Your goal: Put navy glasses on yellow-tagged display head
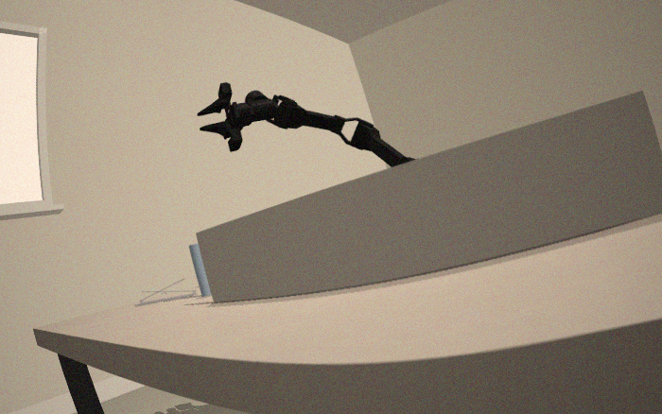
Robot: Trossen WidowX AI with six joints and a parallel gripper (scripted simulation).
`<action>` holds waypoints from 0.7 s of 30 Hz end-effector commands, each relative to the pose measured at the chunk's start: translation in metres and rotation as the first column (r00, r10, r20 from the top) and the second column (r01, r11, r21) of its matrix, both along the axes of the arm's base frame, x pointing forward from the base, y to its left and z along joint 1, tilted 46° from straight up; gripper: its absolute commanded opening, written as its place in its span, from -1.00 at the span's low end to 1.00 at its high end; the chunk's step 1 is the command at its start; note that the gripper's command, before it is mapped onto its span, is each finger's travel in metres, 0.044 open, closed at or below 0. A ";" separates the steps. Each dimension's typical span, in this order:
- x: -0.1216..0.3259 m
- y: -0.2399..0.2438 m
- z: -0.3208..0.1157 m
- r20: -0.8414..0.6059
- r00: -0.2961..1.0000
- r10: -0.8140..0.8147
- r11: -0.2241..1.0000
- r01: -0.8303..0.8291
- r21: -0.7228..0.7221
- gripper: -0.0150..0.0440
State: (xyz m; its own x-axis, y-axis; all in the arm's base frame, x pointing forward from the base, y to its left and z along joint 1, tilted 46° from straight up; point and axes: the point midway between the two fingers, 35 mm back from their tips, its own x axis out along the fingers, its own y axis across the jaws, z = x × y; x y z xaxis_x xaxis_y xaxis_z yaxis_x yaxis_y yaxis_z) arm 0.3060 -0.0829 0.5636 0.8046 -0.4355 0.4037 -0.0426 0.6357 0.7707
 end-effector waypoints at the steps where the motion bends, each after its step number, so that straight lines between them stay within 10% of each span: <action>1: 0.022 0.003 -0.024 -0.128 0.991 -0.029 0.998 0.022 -0.058 0.19; 12: 0.109 0.028 -0.174 -0.712 0.662 -0.236 0.890 -0.147 -0.432 0.19; 21: 0.127 0.060 -0.320 -0.834 0.167 -0.525 0.581 -0.645 -0.495 0.19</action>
State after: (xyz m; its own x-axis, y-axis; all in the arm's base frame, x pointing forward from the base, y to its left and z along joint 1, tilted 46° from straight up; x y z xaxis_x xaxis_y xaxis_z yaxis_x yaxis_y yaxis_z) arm 0.4333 -0.0335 0.2937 0.8005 -0.4149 -0.4325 0.3256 0.9069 -0.2673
